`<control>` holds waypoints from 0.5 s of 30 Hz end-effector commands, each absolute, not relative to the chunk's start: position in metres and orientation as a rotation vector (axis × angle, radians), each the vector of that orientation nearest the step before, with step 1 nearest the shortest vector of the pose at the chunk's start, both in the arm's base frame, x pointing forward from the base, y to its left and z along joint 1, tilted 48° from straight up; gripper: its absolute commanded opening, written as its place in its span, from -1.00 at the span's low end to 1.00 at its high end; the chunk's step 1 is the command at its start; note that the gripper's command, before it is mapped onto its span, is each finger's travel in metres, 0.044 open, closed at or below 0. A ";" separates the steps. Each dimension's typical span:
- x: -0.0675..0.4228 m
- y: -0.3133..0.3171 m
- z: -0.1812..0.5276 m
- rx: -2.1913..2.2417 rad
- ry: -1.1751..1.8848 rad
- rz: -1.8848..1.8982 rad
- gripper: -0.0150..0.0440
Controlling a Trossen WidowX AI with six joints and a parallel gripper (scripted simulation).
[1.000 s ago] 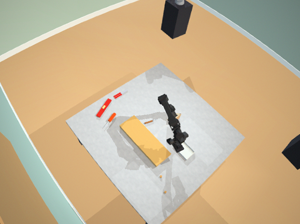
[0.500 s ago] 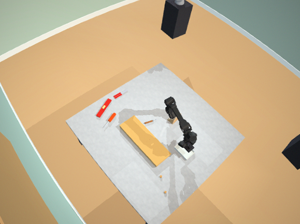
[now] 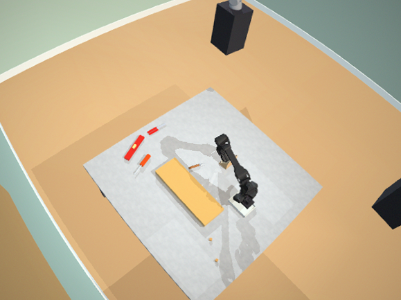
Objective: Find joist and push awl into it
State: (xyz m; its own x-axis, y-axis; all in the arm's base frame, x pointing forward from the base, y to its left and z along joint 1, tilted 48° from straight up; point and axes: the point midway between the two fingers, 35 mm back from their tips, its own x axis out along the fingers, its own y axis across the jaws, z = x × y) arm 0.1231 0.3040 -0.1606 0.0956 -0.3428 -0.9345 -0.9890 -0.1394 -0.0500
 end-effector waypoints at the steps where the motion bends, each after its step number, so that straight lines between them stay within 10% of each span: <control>1: 0.124 0.299 -0.167 -1.606 1.339 1.060 -0.49; 15: 0.129 0.281 -0.185 -1.606 1.340 1.059 -0.49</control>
State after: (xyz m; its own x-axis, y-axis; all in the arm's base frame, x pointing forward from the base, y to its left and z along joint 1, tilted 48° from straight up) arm 0.1278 0.2847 -0.1798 0.0961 -0.3431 -0.9344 -0.9889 -0.1395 -0.0505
